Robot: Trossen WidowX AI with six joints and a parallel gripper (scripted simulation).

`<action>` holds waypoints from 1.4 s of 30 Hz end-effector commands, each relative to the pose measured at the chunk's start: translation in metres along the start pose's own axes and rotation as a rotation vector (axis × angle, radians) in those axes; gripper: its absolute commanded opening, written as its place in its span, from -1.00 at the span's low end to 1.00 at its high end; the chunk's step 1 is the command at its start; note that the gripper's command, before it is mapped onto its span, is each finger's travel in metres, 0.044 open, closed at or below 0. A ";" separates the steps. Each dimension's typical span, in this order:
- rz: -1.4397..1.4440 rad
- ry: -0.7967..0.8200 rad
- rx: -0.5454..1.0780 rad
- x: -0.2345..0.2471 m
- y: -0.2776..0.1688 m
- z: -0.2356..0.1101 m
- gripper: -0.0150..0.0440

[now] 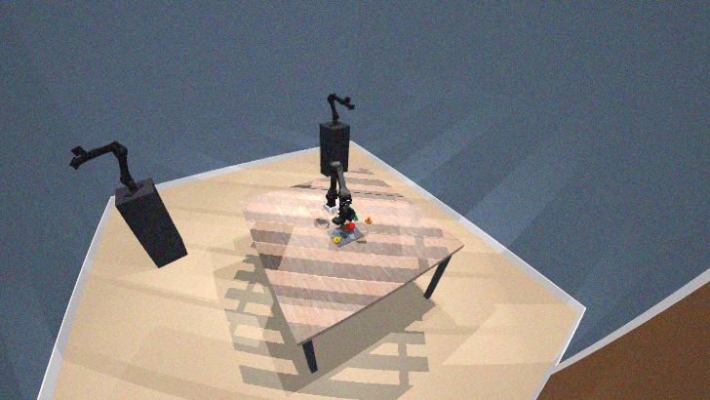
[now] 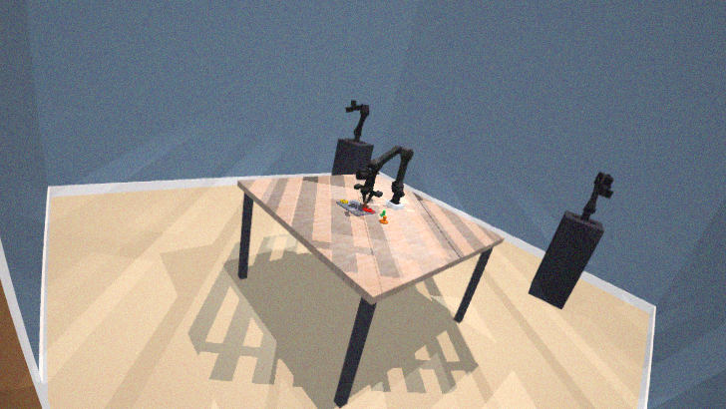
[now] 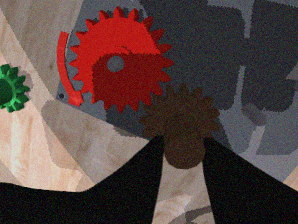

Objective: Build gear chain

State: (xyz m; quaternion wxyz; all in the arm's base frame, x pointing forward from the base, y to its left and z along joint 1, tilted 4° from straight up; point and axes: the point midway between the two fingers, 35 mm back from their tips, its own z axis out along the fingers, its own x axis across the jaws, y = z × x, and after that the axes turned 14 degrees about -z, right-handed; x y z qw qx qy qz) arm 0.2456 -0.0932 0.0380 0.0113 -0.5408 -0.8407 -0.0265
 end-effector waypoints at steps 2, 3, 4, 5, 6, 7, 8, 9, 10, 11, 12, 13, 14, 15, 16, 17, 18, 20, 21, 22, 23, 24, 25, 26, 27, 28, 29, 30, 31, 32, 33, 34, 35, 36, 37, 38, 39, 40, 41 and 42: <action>-0.063 -0.001 0.000 0.000 0.000 -0.004 -0.02; -0.066 -0.001 0.000 -0.001 0.000 -0.006 -0.02; -0.069 -0.001 0.000 -0.001 0.001 -0.010 -0.02; -0.073 -0.001 0.000 -0.001 0.001 -0.014 -0.02; -0.078 -0.001 0.000 -0.001 0.001 -0.020 -0.02; -0.085 -0.001 0.000 -0.001 0.001 -0.027 -0.02; -0.091 -0.001 0.000 -0.001 0.001 -0.033 -0.02; -0.097 -0.001 0.000 -0.001 0.001 -0.039 -0.02; -0.101 -0.001 0.000 -0.001 0.001 -0.044 -0.02; -0.104 -0.001 0.000 0.000 0.001 -0.047 -0.02; -0.105 -0.001 0.000 0.000 0.000 -0.048 -0.02; -0.105 -0.001 0.000 0.000 0.000 -0.048 -0.02; -0.096 -0.003 -0.002 0.000 0.002 -0.040 0.07; -0.111 -0.005 0.000 0.001 0.005 -0.040 0.16; -0.136 -0.009 0.001 0.003 0.009 -0.040 0.25; -0.170 -0.013 0.004 0.006 0.015 -0.040 0.34; -0.215 -0.019 0.006 0.011 0.023 -0.040 0.43; -0.329 -0.033 0.012 0.024 0.043 -0.040 0.61; -0.381 -0.037 0.013 0.030 0.052 -0.040 0.69; -0.429 -0.040 0.013 0.037 0.060 -0.040 0.78; -0.481 -0.038 0.011 0.044 0.069 -0.040 0.87; -0.544 -0.034 0.008 0.053 0.079 -0.041 0.96; -0.610 -0.029 0.004 0.063 0.089 -0.041 1.00; -0.676 -0.025 0.001 0.074 0.099 -0.041 1.00; -0.742 -0.020 -0.002 0.085 0.108 -0.042 1.00; -0.808 -0.016 -0.005 0.097 0.117 -0.042 1.00; -0.874 -0.011 -0.009 0.110 0.125 -0.042 1.00; -0.934 -0.006 -0.012 0.122 0.132 -0.042 1.00; -0.992 -0.002 -0.015 0.134 0.139 -0.042 1.00; -1.034 0.002 -0.017 0.143 0.143 -0.043 1.00; -1.060 0.004 -0.018 0.149 0.145 -0.043 1.00; -1.068 0.005 -0.019 0.151 0.146 -0.043 1.00; -1.068 0.005 -0.019 0.151 0.146 -0.043 1.00; -1.068 0.005 -0.019 0.151 0.146 -0.043 1.00; -1.068 0.005 -0.019 0.151 0.146 -0.043 1.00; -1.068 0.005 -0.019 0.152 0.147 -0.043 1.00; -1.068 0.005 -0.019 0.152 0.147 -0.043 1.00; -1.068 0.005 -0.019 0.152 0.147 -0.041 1.00; -1.068 0.005 -0.019 0.152 0.147 -0.036 1.00; -1.068 0.005 -0.019 0.152 0.147 -0.035 1.00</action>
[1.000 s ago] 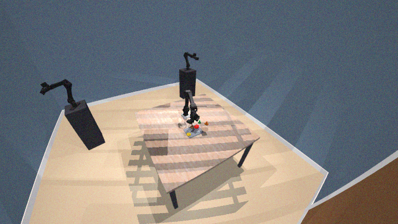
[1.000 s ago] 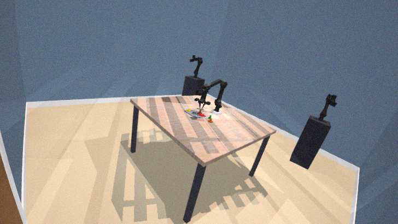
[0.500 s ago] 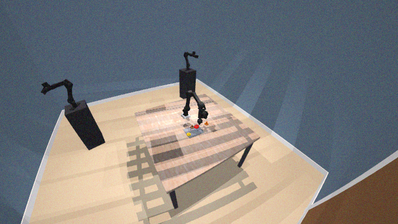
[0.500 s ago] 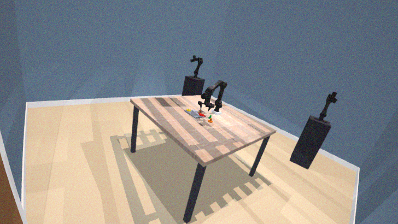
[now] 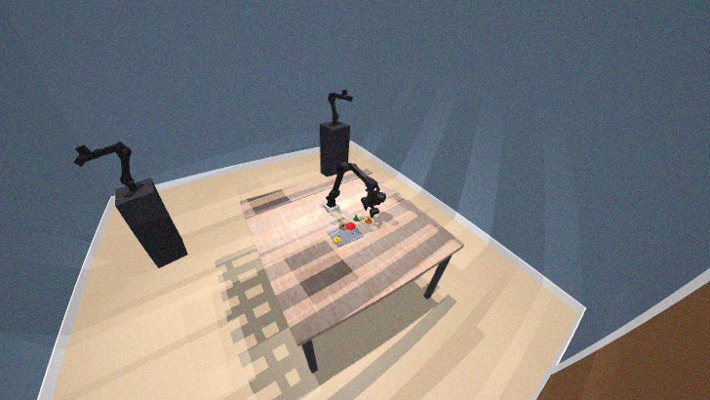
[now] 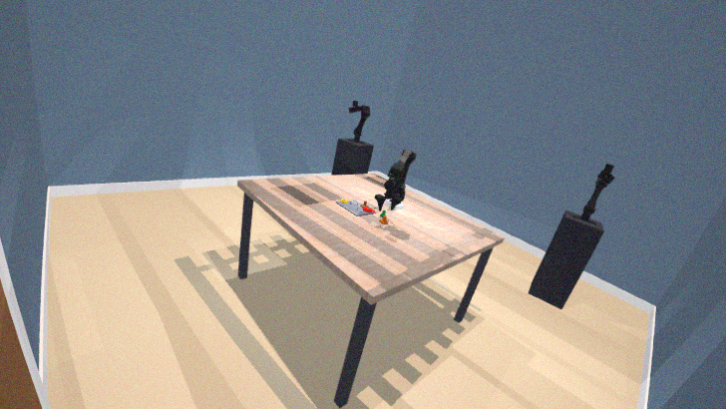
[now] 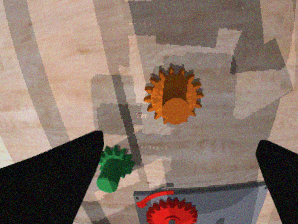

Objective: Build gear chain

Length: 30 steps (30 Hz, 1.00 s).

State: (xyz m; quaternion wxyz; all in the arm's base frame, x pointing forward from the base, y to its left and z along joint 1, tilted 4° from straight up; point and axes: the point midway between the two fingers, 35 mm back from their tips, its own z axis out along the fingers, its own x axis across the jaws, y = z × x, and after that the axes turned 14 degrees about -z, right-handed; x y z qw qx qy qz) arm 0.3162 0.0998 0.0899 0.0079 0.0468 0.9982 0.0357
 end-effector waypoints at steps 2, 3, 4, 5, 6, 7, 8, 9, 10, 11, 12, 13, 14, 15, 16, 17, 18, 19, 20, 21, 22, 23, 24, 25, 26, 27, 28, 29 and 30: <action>-0.018 0.003 -0.003 0.001 0.004 0.010 1.00; -0.018 0.003 -0.004 0.001 0.004 0.016 1.00; -0.018 0.003 -0.004 0.001 0.004 0.019 1.00; -0.018 0.003 -0.004 0.001 0.004 0.021 1.00; -0.018 0.003 -0.004 0.001 0.004 0.021 1.00; -0.018 0.003 -0.004 0.001 0.004 0.021 1.00; -0.018 0.003 -0.004 0.001 0.004 0.021 1.00; -0.018 0.003 -0.004 0.001 0.004 0.022 1.00; -0.018 0.003 -0.004 0.001 0.004 0.023 1.00; -0.018 0.003 -0.004 0.001 0.004 0.025 1.00; -0.018 0.003 -0.004 0.001 0.004 0.026 1.00; -0.018 0.003 -0.004 0.001 0.004 0.028 1.00; -0.018 0.003 -0.004 0.001 0.004 0.029 1.00; -0.018 0.003 -0.004 0.001 0.004 0.031 1.00; -0.018 0.003 -0.004 0.001 0.004 0.033 1.00; -0.018 0.003 -0.004 0.001 0.005 0.034 1.00; -0.018 0.003 -0.004 0.001 0.005 0.036 1.00; -0.018 0.003 -0.004 0.001 0.005 0.038 1.00; -0.018 0.003 -0.004 0.001 0.005 0.039 1.00; -0.018 0.003 -0.004 0.001 0.005 0.041 1.00; -0.018 0.003 -0.004 0.001 0.005 0.042 1.00; -0.018 0.003 -0.004 0.001 0.005 0.044 1.00; -0.018 0.003 -0.004 0.001 0.005 0.046 1.00; -0.018 0.003 -0.004 0.001 0.005 0.047 1.00; -0.018 0.003 -0.004 0.001 0.005 0.048 1.00; -0.018 0.003 -0.004 0.001 0.005 0.048 1.00; -0.018 0.003 -0.004 0.001 0.005 0.048 1.00; -0.018 0.003 -0.004 0.001 0.005 0.048 1.00; -0.018 0.003 -0.004 0.001 0.005 0.048 1.00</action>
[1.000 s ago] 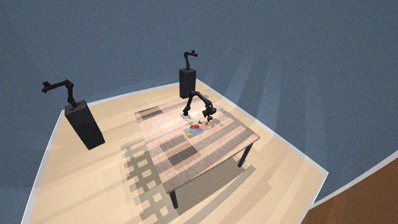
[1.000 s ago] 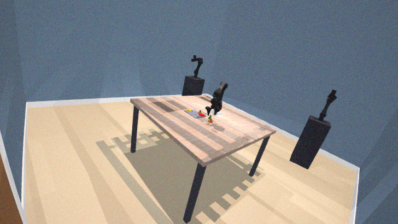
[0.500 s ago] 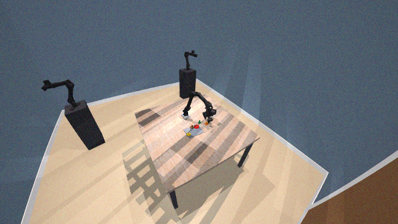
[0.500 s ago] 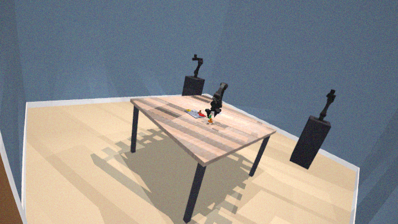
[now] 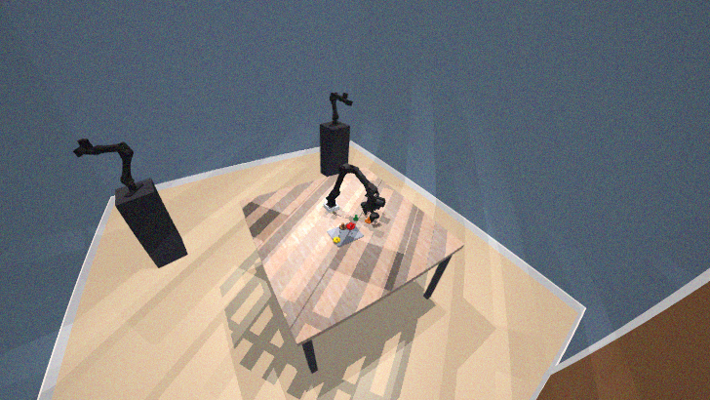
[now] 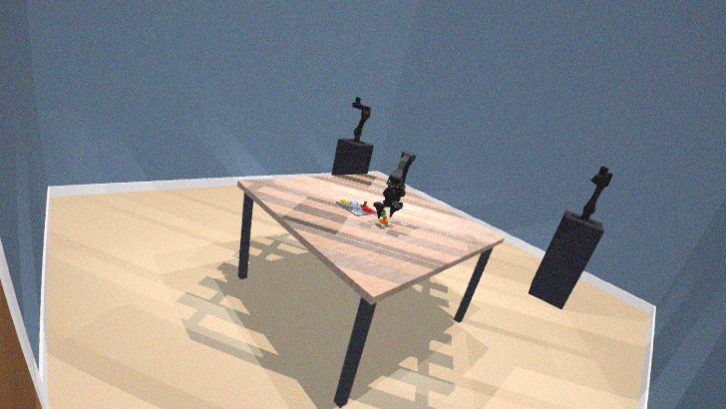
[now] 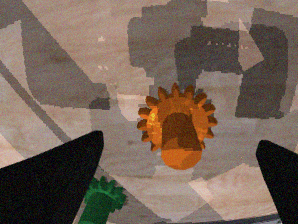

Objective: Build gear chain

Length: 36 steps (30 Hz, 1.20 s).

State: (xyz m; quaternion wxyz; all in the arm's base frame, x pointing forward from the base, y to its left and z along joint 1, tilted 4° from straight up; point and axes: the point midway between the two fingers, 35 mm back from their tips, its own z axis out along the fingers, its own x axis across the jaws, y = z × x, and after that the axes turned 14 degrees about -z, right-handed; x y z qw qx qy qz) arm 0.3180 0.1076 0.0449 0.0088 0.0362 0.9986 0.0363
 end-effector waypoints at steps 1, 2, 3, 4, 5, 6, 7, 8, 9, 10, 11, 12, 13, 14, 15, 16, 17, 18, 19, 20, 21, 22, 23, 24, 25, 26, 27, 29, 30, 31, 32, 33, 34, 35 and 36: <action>0.003 0.004 -0.002 0.001 0.000 0.002 1.00; 0.003 0.004 -0.002 0.001 0.000 0.002 1.00; 0.003 0.004 -0.002 0.001 0.000 0.002 0.91; 0.003 0.004 -0.002 0.001 0.000 0.002 0.82; 0.003 0.004 -0.002 0.001 0.000 0.002 0.73; 0.003 0.004 -0.002 0.001 0.000 0.002 0.64; 0.003 0.004 -0.002 0.001 0.000 0.002 0.56; 0.003 0.004 -0.002 0.001 0.000 0.002 0.47; 0.003 0.004 -0.002 0.001 0.000 0.002 0.38; 0.003 0.004 -0.002 0.001 0.000 0.002 0.29; 0.003 0.004 -0.002 0.001 0.000 0.002 0.20; 0.003 0.004 -0.002 0.001 0.000 0.002 0.11; 0.003 0.004 -0.002 0.001 0.000 0.002 0.02; 0.003 0.004 -0.002 0.001 0.000 0.002 -0.07; 0.003 0.004 -0.002 0.001 0.000 0.002 -0.16; 0.003 0.004 -0.002 0.001 0.000 0.002 -0.25; 0.003 0.004 -0.002 0.001 0.000 0.002 -0.27; 0.003 0.004 -0.002 0.001 0.000 0.002 -0.29; 0.003 0.004 -0.002 0.001 0.000 0.002 -0.31; 0.003 0.004 -0.002 0.001 0.000 0.002 -0.34; 0.003 0.004 -0.002 0.001 0.000 0.002 -0.36; 0.003 0.004 -0.002 0.001 0.000 0.002 -0.38; 0.003 0.004 -0.002 0.001 0.000 0.002 -0.40; 0.003 0.004 -0.002 0.001 0.000 0.002 -0.43; 0.003 0.004 -0.002 0.001 0.000 0.002 -0.45; 0.003 0.004 -0.002 0.001 0.000 0.002 -0.47; 0.003 0.004 -0.002 0.001 0.000 0.002 -0.49; 0.003 0.004 -0.002 0.001 0.000 0.001 -0.49; 0.003 0.004 -0.002 0.001 0.000 -0.001 -0.49; 0.003 0.004 -0.002 0.000 0.001 -0.003 -0.49; 0.003 0.004 -0.002 -0.001 0.001 -0.005 -0.49; 0.003 0.004 -0.002 -0.001 0.001 -0.007 -0.49; 0.003 0.004 -0.002 -0.002 0.001 -0.009 -0.49; 0.003 0.004 -0.002 -0.002 0.001 -0.012 -0.49; 0.003 0.004 -0.002 -0.002 0.001 -0.014 -0.49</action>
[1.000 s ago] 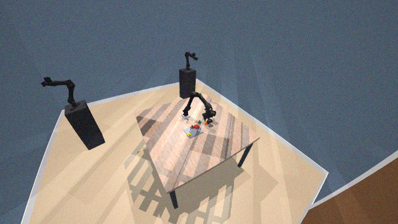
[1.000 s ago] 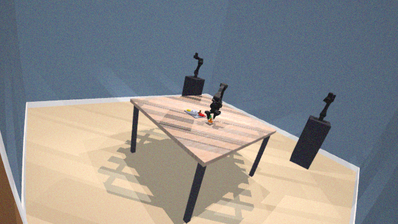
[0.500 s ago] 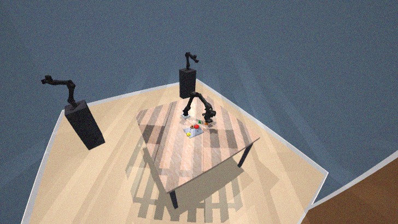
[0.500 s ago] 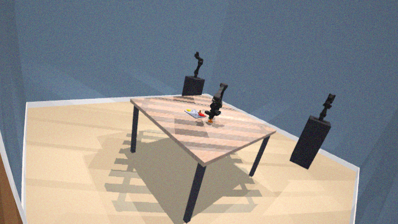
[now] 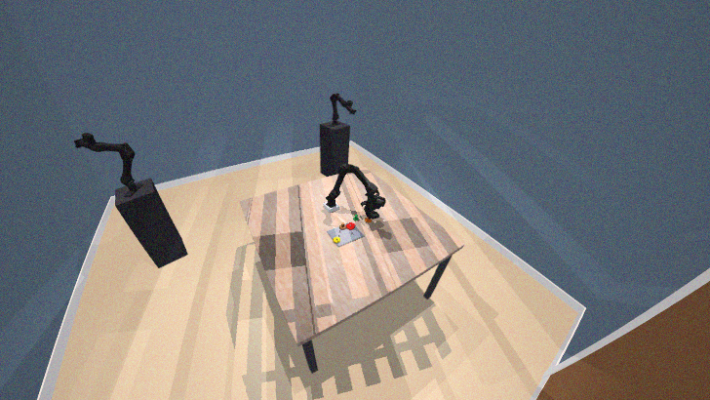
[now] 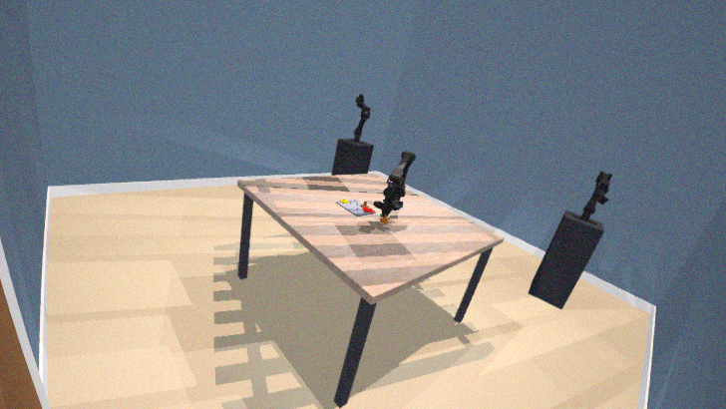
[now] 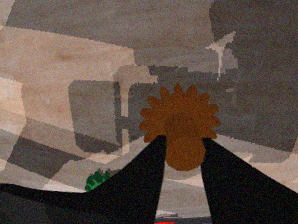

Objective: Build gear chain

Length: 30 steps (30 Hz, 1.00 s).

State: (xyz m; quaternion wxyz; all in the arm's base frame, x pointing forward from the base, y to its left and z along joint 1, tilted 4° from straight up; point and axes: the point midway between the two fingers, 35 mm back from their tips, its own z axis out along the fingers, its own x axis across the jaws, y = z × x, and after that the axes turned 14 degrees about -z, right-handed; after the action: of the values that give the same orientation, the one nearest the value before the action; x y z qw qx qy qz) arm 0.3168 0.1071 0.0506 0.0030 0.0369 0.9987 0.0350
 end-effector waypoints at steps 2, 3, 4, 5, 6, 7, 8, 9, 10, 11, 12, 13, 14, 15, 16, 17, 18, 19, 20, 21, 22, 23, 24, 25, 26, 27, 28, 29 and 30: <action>0.001 -0.008 -0.005 -0.004 0.002 -0.012 -0.49; 0.001 -0.008 -0.005 -0.005 0.002 -0.015 -0.49; 0.001 -0.008 -0.005 -0.005 0.002 -0.017 -0.49; 0.001 -0.008 -0.005 -0.005 0.002 -0.019 -0.49; 0.001 -0.008 -0.005 -0.006 0.002 -0.021 -0.49; 0.001 -0.008 -0.005 -0.006 0.002 -0.024 -0.49; 0.001 -0.008 -0.005 -0.006 0.002 -0.026 -0.49; 0.001 -0.008 -0.006 -0.007 0.002 -0.028 -0.49; 0.002 -0.009 -0.006 -0.007 0.002 -0.030 -0.49; 0.002 -0.009 -0.006 -0.007 0.002 -0.033 -0.49; 0.002 -0.009 -0.006 -0.007 0.002 -0.035 -0.49; 0.002 -0.009 -0.006 -0.008 0.002 -0.037 -0.49; 0.002 -0.010 -0.006 -0.008 0.002 -0.040 -0.49; 0.002 -0.010 -0.006 -0.008 0.002 -0.042 -0.49; 0.003 -0.011 -0.006 -0.008 0.002 -0.044 -0.49; 0.003 -0.012 -0.005 -0.009 0.002 -0.047 -0.49; 0.004 -0.012 -0.005 -0.009 0.002 -0.049 -0.49; 0.004 -0.013 -0.004 -0.009 0.002 -0.052 -0.49; 0.005 -0.014 -0.004 -0.009 0.002 -0.054 -0.49; 0.005 -0.015 -0.003 -0.009 0.002 -0.057 -0.49; 0.006 -0.016 -0.003 -0.009 0.002 -0.059 -0.49; 0.006 -0.017 -0.002 -0.009 0.001 -0.061 -0.49; 0.006 -0.016 -0.003 -0.009 0.001 -0.064 -0.49; 0.006 -0.016 -0.003 -0.009 0.001 -0.066 -0.49; 0.006 -0.016 -0.003 -0.009 0.001 -0.068 -0.49; 0.005 -0.016 -0.003 -0.009 0.001 -0.070 -0.49; 0.005 -0.015 -0.003 -0.009 0.001 -0.073 -0.49; 0.005 -0.015 -0.003 -0.009 0.001 -0.075 -0.49; 0.005 -0.015 -0.003 -0.009 0.001 -0.077 -0.49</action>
State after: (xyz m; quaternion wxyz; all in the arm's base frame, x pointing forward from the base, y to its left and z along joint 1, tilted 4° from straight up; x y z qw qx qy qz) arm 0.3241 0.1030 0.1190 0.0073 0.0426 0.9984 0.0363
